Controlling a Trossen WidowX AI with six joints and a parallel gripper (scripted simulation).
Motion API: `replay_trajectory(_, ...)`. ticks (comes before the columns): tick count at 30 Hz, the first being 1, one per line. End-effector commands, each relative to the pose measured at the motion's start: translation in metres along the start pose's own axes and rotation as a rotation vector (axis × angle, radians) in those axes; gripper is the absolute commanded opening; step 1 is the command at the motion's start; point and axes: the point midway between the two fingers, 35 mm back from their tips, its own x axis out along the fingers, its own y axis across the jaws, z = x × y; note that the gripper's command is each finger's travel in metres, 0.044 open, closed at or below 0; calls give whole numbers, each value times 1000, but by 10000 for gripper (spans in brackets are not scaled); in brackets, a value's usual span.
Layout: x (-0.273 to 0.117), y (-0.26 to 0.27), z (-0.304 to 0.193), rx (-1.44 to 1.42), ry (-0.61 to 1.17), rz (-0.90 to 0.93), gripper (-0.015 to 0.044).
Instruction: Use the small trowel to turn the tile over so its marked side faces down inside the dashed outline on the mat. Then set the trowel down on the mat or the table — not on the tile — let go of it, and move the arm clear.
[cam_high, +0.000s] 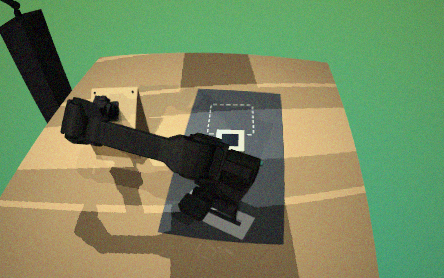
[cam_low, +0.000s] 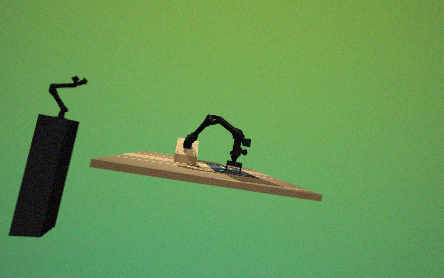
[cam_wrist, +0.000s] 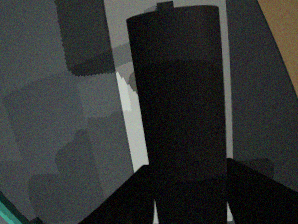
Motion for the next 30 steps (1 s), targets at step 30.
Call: replay_trajectory(30, 2, -2, 0, 771, 0, -5, 130)
